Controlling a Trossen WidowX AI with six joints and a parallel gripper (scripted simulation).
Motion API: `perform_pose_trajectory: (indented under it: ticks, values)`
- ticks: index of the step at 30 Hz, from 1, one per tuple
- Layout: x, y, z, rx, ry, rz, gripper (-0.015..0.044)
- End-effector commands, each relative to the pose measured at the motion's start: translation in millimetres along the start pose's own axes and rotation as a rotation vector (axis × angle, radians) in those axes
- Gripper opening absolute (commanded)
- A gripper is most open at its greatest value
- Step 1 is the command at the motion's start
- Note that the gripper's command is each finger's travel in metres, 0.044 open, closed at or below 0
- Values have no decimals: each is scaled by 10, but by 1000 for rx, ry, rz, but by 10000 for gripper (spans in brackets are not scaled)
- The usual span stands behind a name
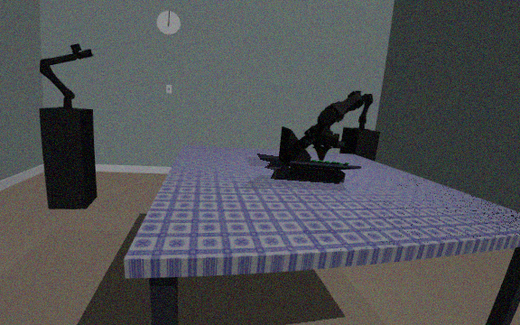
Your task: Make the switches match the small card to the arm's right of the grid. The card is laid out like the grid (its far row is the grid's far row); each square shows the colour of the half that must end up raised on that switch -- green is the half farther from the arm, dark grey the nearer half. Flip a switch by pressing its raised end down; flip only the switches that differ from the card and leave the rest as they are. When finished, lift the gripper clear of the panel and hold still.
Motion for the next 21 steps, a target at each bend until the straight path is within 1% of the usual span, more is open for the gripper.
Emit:
perform_pose_trajectory:
  ticks: [1, 9, 10, 13, 14, 18, 21]
  values:
    - [0, 1, 8, -4, -1, 4, 0]
    - [2, -1, -14, 0, 0, 1, 0]
    - [0, -8, -92, 2, -3, 2, 0]
    - [24, -10, -524, 5, -20, 5, 0]
    - [35, -3, -605, 4, -23, 5, 0]
    - [39, 0, -632, 4, -25, 5, 0]
    - [-77, 104, -694, 4, -25, 5, 0]
Point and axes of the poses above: the point midway between the two fingers, 35 mm back from their tips, its own z axis out along the fingers, its own y axis across the jaws, x = y × z, the point moved 5 cm from there along -z, back along the fingers, and after that the axes turned 11 degrees about -z, right-handed, at the moved point
